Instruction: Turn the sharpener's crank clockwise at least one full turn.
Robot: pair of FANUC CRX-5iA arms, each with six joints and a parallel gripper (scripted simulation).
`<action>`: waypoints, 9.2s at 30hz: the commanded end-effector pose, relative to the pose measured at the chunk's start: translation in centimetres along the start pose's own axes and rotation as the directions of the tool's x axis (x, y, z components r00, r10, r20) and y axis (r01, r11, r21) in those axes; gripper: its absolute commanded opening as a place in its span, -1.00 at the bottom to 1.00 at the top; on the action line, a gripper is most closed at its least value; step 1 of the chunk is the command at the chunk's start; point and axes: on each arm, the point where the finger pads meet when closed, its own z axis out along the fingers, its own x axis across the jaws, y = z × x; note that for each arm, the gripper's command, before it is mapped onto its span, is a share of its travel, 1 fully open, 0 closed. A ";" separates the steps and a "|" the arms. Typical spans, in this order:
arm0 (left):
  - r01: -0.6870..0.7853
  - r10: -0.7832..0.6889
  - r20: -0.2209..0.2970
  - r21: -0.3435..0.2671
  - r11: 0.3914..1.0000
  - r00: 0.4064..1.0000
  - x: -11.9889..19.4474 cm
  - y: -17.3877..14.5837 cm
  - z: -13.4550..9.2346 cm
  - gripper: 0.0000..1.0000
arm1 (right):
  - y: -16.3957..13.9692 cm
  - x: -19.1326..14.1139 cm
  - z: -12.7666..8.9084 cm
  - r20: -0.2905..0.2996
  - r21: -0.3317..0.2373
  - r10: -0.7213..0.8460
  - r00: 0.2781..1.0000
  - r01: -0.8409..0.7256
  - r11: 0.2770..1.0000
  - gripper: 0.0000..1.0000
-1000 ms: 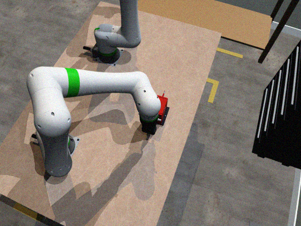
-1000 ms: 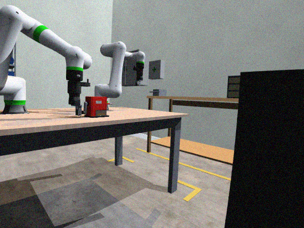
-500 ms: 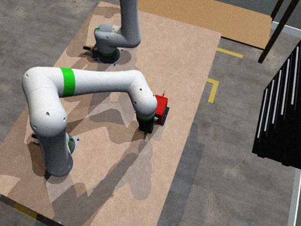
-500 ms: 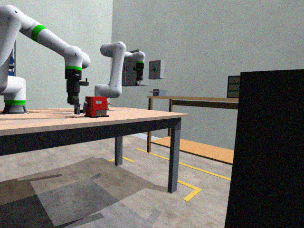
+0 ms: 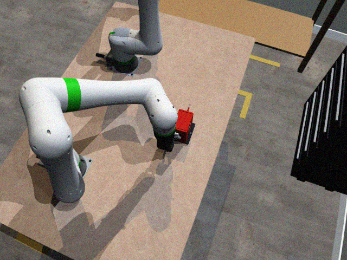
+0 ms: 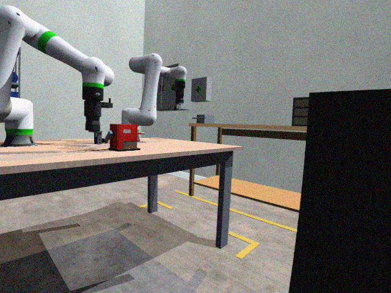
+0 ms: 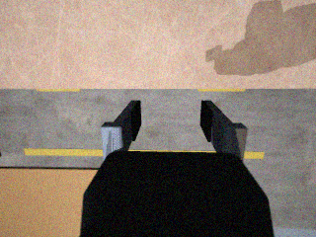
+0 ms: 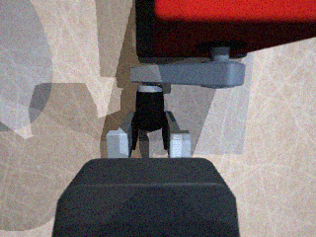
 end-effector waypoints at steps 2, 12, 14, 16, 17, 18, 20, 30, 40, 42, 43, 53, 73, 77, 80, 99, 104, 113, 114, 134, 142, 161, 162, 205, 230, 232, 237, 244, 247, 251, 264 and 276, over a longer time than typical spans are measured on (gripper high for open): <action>0.000 0.000 0.000 -0.002 1.000 1.000 0.0 0.0 -0.1 1.00 | 0.0 -0.1 -0.3 -0.002 0.001 0.000 1.000 0.000 1.000 -1.00; 0.000 0.000 0.000 -0.002 1.000 1.000 0.0 0.0 -0.1 1.00 | 0.0 -0.8 -1.4 -0.002 0.001 0.000 1.000 0.000 1.000 -1.00; 0.000 0.000 0.000 -0.002 1.000 1.000 0.0 0.0 -0.1 1.00 | 0.0 -0.9 -1.6 -0.002 0.001 0.000 1.000 0.000 1.000 -1.00; 0.000 0.000 0.000 -0.002 1.000 1.000 0.0 0.0 -0.1 1.00 | 0.0 -1.0 -1.9 -0.002 0.001 0.000 1.000 0.000 1.000 -1.00; 0.000 0.000 0.000 -0.002 1.000 1.000 0.0 0.0 -0.1 1.00 | 0.0 -1.0 -1.9 -0.002 0.001 0.000 1.000 0.000 1.000 -1.00; 0.000 0.000 0.000 -0.002 1.000 1.000 0.0 0.0 -0.1 1.00 | 0.0 -1.0 -1.9 -0.002 0.001 0.000 1.000 0.000 1.000 -1.00; 0.000 0.000 0.000 -0.002 1.000 1.000 0.0 0.0 -0.1 1.00 | 0.0 -1.1 -2.1 -0.002 0.001 0.000 1.000 0.000 1.000 -1.00; 0.000 0.000 0.000 -0.002 1.000 1.000 0.0 0.0 -0.1 1.00 | 0.0 -1.3 -3.4 -0.002 0.001 0.000 1.000 0.000 1.000 -1.00; 0.000 0.000 0.000 -0.002 1.000 1.000 0.0 0.0 -0.1 1.00 | 0.0 -1.3 -4.5 -0.002 0.001 0.000 1.000 0.000 1.000 -1.00; 0.000 0.000 0.000 -0.002 1.000 1.000 0.0 0.0 -0.1 1.00 | 0.0 -1.2 -4.8 -0.002 0.001 0.000 1.000 0.000 1.000 -1.00; 0.000 0.000 0.000 -0.002 1.000 1.000 0.0 0.0 -0.1 1.00 | 0.0 -1.2 -4.9 -0.002 0.001 0.000 1.000 0.000 1.000 -1.00; 0.000 0.000 0.000 -0.002 1.000 1.000 0.0 0.0 -0.1 1.00 | 0.0 -0.8 -5.9 -0.002 0.001 0.000 1.000 0.000 1.000 -1.00; 0.000 0.000 0.000 -0.002 1.000 1.000 0.0 0.0 -0.1 1.00 | 0.0 0.6 -7.8 -0.002 0.001 0.000 1.000 0.000 1.000 -1.00; 0.000 0.000 0.000 -0.002 1.000 1.000 0.0 0.0 -0.1 1.00 | 0.0 1.1 -8.1 -0.002 0.001 0.000 1.000 0.000 1.000 -1.00; 0.000 0.000 0.000 -0.002 1.000 1.000 0.0 0.0 -0.1 1.00 | 0.0 1.4 -8.3 -0.002 0.001 0.000 1.000 0.000 1.000 -1.00; 0.000 0.000 0.000 -0.002 1.000 1.000 0.0 0.0 -0.1 1.00 | 0.0 3.6 -8.9 -0.002 0.001 0.000 1.000 0.000 1.000 -1.00; 0.000 0.000 0.000 -0.002 1.000 1.000 0.0 0.0 -0.1 1.00 | 0.0 4.0 -9.0 -0.002 0.001 0.000 1.000 0.000 1.000 -1.00; 0.000 0.000 0.000 -0.002 1.000 1.000 0.0 0.0 -0.1 1.00 | 0.0 5.1 -8.8 -0.002 0.001 0.000 1.000 0.000 1.000 -1.00; 0.000 0.000 0.000 -0.002 1.000 1.000 0.0 0.0 -0.1 1.00 | 0.0 5.3 -8.8 -0.002 0.001 0.000 1.000 0.000 1.000 -1.00; 0.000 0.000 0.000 -0.002 1.000 1.000 0.0 0.0 -0.1 1.00 | 0.0 7.4 -7.7 -0.002 0.001 0.000 1.000 0.000 1.000 -1.00; 0.000 0.000 0.000 -0.002 1.000 1.000 0.0 0.0 -0.1 1.00 | 0.0 8.0 -7.2 -0.002 0.001 0.000 1.000 0.000 1.000 -1.00; 0.000 0.000 0.000 -0.002 1.000 1.000 0.0 0.0 -0.1 1.00 | 0.0 9.0 -5.2 -0.002 0.001 0.000 1.000 0.000 1.000 -1.00; 0.000 0.000 0.000 -0.002 1.000 1.000 0.0 0.0 -0.1 1.00 | 0.0 9.1 -5.1 -0.002 0.001 0.000 1.000 0.000 1.000 -1.00; 0.000 0.000 0.000 -0.002 1.000 1.000 0.0 0.0 -0.1 1.00 | 0.0 9.2 -4.8 -0.002 0.001 0.000 1.000 0.000 1.000 0.93; 0.000 0.000 0.000 -0.002 1.000 1.000 0.0 0.0 -0.1 1.00 | 0.0 9.2 -4.8 -0.002 0.001 0.000 1.000 0.000 1.000 0.93; 0.000 0.000 0.000 -0.002 1.000 1.000 0.0 0.0 -0.1 1.00 | 0.0 9.2 -4.8 -0.002 0.001 0.000 1.000 0.000 1.000 0.93; 0.000 0.000 0.000 -0.002 1.000 1.000 0.0 0.0 -0.1 1.00 | 0.0 9.2 -4.8 -0.002 0.001 0.000 1.000 0.000 1.000 0.93; 0.000 0.000 0.000 -0.002 1.000 1.000 0.0 0.0 -0.1 1.00 | 0.0 9.2 -5.1 -0.002 0.001 0.000 1.000 0.000 1.000 0.93; 0.000 0.000 0.000 -0.002 1.000 1.000 0.0 0.0 -0.1 1.00 | 0.0 9.2 -5.4 -0.002 0.001 0.000 1.000 0.000 1.000 0.93; 0.000 0.000 0.000 -0.002 1.000 1.000 0.0 0.0 -0.1 1.00 | 0.0 9.2 -6.2 -0.002 0.001 0.000 1.000 0.000 1.000 0.93; 0.000 0.000 0.000 -0.002 1.000 1.000 0.0 0.0 -0.1 1.00 | 0.0 9.2 -9.3 -0.002 0.001 0.000 1.000 0.000 1.000 0.93; 0.000 0.000 0.000 -0.002 1.000 1.000 0.0 0.0 -0.1 1.00 | 0.0 9.2 -11.4 -0.002 0.001 0.000 1.000 0.000 1.000 0.93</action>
